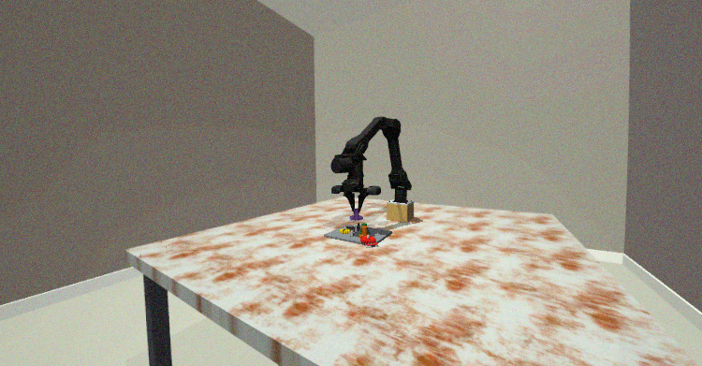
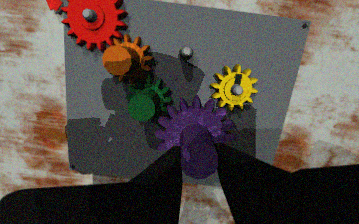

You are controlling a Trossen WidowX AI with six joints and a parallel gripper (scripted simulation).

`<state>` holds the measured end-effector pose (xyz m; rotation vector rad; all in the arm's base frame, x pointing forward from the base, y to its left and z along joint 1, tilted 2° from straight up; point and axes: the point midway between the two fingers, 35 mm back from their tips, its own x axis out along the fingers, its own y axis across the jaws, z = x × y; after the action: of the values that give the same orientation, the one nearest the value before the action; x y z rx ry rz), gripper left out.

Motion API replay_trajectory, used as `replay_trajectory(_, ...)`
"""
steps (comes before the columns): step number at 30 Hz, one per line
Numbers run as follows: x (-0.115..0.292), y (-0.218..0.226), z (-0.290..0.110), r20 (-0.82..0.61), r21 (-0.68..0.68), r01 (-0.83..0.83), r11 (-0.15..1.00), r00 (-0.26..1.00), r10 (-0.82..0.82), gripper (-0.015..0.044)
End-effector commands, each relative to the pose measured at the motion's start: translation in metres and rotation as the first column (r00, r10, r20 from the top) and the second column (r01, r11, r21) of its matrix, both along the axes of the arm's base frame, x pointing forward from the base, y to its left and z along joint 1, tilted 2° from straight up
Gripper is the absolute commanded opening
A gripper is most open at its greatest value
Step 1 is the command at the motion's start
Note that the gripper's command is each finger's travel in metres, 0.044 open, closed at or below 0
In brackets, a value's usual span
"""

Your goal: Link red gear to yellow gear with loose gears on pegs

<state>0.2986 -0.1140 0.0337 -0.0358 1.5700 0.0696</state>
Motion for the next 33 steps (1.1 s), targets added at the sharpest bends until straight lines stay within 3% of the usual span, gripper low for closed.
replay_trajectory(1, 0.0002, -0.0018, 0.0001, 0.002, -0.004, -0.052, 0.999, 0.999, 0.052, 0.0000)
replay_trajectory(15, 0.0002, -0.0020, 0.0010, 0.009, -0.005, -0.435, 0.900, 0.900, 0.435, 0.0000)
replay_trajectory(33, 0.0003, -0.0022, 0.0015, 0.015, -0.011, -0.803, 0.596, 0.596, 0.803, 0.0000)
